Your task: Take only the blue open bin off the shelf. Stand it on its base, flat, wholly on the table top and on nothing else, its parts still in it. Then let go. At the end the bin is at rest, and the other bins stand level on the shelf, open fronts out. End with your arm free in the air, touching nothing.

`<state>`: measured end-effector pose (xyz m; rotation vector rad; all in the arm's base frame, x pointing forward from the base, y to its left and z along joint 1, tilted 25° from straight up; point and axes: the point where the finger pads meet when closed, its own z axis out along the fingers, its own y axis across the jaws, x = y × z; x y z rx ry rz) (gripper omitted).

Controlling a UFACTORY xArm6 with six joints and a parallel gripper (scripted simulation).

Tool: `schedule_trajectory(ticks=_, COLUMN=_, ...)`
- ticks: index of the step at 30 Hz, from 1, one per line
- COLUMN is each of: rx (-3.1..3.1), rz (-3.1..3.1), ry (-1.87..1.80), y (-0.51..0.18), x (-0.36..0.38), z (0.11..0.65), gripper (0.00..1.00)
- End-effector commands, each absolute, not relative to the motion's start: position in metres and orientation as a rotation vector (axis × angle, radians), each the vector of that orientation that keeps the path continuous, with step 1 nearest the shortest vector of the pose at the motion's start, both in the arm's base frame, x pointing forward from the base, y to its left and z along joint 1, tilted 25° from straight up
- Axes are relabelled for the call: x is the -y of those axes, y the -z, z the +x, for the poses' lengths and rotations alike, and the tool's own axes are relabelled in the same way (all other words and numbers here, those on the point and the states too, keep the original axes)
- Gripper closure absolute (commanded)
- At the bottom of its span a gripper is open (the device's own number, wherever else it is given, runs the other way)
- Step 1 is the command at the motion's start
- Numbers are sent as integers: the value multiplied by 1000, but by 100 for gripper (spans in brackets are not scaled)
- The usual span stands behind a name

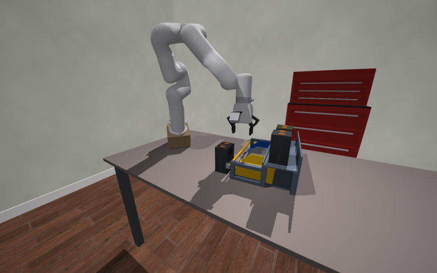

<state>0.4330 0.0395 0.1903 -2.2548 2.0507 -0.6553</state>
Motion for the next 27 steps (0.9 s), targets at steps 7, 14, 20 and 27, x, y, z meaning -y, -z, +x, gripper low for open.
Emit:
schedule_trajectory(ticks=7, rx=-2061, rz=-2242, ry=670, y=-166, x=-42, z=442, gripper=0)
schedule_trajectory(ticks=14, rx=-2062, rz=-2241, ry=671, y=-160, x=-42, z=444, gripper=0)
schedule_trajectory(ticks=20, rx=-2062, rz=-2241, ry=671, y=-160, x=-42, z=444, gripper=0)
schedule_trajectory(ticks=27, rx=-2062, rz=-2241, ry=671, y=-169, x=-41, z=441, gripper=0)
